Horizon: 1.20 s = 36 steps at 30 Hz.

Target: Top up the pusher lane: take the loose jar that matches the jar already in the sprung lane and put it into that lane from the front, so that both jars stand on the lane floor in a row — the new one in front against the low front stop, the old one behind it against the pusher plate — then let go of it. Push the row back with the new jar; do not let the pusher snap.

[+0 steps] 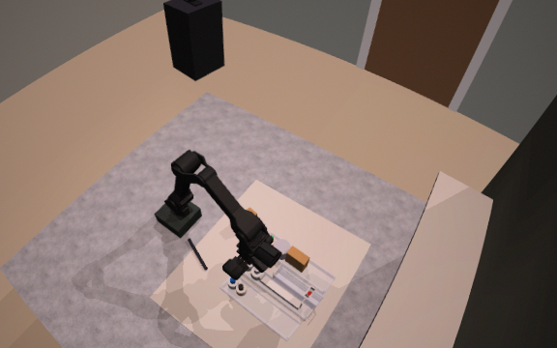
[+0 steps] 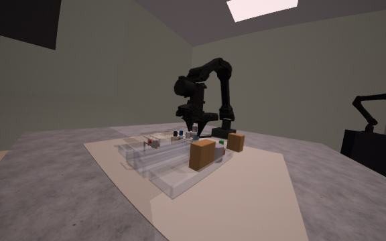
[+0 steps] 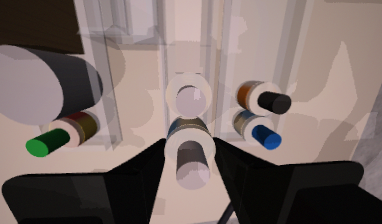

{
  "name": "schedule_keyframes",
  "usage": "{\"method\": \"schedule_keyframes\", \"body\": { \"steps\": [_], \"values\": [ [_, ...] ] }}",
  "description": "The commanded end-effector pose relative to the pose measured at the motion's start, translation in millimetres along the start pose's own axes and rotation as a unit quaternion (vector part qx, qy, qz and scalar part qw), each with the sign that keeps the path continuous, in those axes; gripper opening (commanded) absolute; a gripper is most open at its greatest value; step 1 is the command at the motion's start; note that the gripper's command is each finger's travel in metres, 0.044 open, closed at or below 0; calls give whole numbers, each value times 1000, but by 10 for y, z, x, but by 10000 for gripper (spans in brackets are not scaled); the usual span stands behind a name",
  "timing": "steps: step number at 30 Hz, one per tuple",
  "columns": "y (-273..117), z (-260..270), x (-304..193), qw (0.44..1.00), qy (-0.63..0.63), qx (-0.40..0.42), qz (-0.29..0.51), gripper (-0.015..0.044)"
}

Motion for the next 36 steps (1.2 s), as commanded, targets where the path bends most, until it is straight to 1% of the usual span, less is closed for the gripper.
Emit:
{"method": "schedule_keyframes", "body": {
  "steps": [1, 36],
  "values": [
    [-30, 0, 80, 1000, -2, 1, -16, 0],
    [3, 0, 113, 1000, -2, 1, -16, 0]
  ]
}}
Point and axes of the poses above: the point midway between the two fingers, 35 mm back from their tips, its own y axis out along the fingers, its own z axis across the jaws, x = y × z, the point moved 1 cm from there along -y, back along the fingers, and after that the axes turned 1 degree about -y, right-handed, at the moved point
